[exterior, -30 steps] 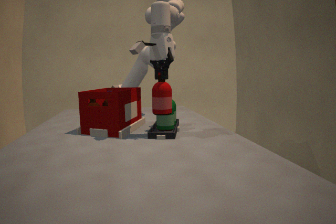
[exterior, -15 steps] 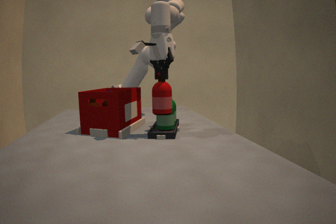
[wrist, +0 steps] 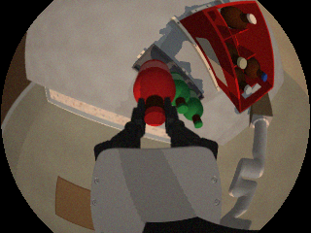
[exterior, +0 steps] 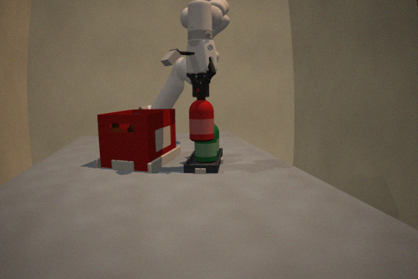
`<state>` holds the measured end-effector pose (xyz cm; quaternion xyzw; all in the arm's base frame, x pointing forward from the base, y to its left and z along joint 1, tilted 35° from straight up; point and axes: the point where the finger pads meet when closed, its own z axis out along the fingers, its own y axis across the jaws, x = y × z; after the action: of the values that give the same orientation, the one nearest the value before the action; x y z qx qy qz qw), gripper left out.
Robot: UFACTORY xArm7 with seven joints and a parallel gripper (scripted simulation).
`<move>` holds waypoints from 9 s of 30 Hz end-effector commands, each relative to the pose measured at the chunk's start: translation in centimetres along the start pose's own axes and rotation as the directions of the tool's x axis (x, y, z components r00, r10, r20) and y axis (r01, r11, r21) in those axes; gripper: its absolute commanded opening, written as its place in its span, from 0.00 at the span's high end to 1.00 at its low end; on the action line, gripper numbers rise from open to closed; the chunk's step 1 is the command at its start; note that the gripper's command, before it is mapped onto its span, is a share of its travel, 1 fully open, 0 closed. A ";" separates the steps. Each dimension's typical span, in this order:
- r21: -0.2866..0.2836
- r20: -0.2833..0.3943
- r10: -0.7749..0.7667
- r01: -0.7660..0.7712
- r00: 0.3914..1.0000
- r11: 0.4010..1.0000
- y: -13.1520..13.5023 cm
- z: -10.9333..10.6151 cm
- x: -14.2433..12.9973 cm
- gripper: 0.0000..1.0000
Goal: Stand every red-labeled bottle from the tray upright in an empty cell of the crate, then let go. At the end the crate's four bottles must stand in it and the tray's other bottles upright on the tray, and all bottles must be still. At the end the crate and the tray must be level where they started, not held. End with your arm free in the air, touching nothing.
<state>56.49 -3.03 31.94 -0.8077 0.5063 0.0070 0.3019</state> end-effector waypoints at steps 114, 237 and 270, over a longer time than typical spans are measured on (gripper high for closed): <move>0.004 -0.005 0.000 0.000 1.000 1.000 0.0 -7.5 0.1 1.00; 0.004 -0.005 0.000 0.000 1.000 1.000 1.4 -9.9 0.7 1.00; 0.004 -0.005 0.000 0.000 1.000 1.000 5.3 -9.9 2.6 1.00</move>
<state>50.78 -11.05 36.83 -0.8078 0.5061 0.0070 0.3022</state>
